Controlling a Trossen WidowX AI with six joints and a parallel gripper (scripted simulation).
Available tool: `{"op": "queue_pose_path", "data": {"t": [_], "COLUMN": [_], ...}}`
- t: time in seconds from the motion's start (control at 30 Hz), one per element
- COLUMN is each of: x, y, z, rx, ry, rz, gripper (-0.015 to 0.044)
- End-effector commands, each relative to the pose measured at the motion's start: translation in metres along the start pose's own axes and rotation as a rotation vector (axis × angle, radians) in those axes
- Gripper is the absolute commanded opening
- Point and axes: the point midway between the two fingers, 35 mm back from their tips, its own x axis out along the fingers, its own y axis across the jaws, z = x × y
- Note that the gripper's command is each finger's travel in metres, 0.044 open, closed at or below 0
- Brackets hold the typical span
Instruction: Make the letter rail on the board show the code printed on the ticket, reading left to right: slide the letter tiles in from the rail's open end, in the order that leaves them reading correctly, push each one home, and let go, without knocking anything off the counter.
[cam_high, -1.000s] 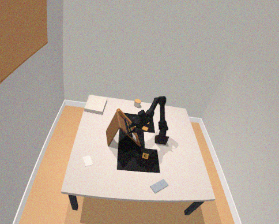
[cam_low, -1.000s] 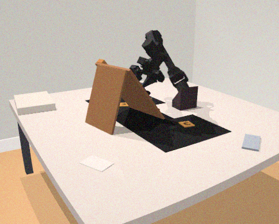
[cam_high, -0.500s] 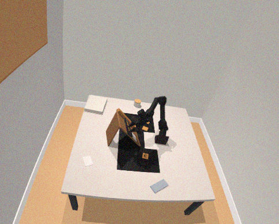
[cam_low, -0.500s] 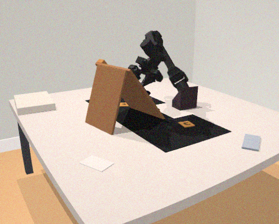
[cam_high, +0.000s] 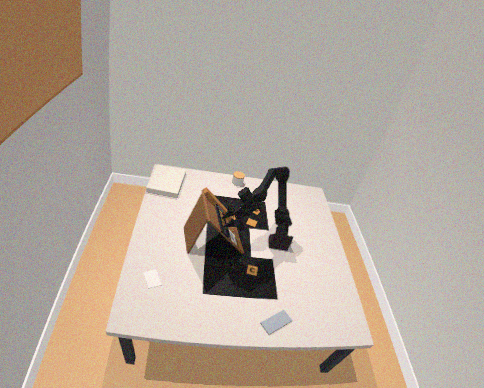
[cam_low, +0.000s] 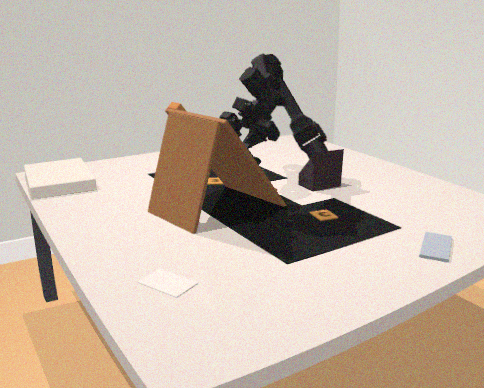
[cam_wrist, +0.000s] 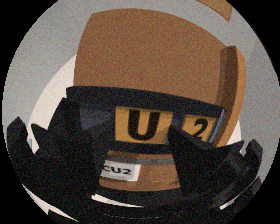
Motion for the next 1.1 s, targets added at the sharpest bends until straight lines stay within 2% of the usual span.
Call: {"op": "queue_pose_path", "data": {"t": [0.0, 0.33, 0.7, 1.07], "x": [-0.001, -0.001, -0.004, -0.017], "y": [-0.004, -0.008, -0.007, -0.008], "z": [0.001, 0.001, 0.000, 0.001], "rx": [0.001, 0.001, 0.001, 0.000], "ry": [-0.004, -0.004, -0.004, -0.003], "rz": [0.003, 0.003, 0.003, 0.004], "gripper": [0.0000, 0.0000, 0.0289, 0.0295]}}
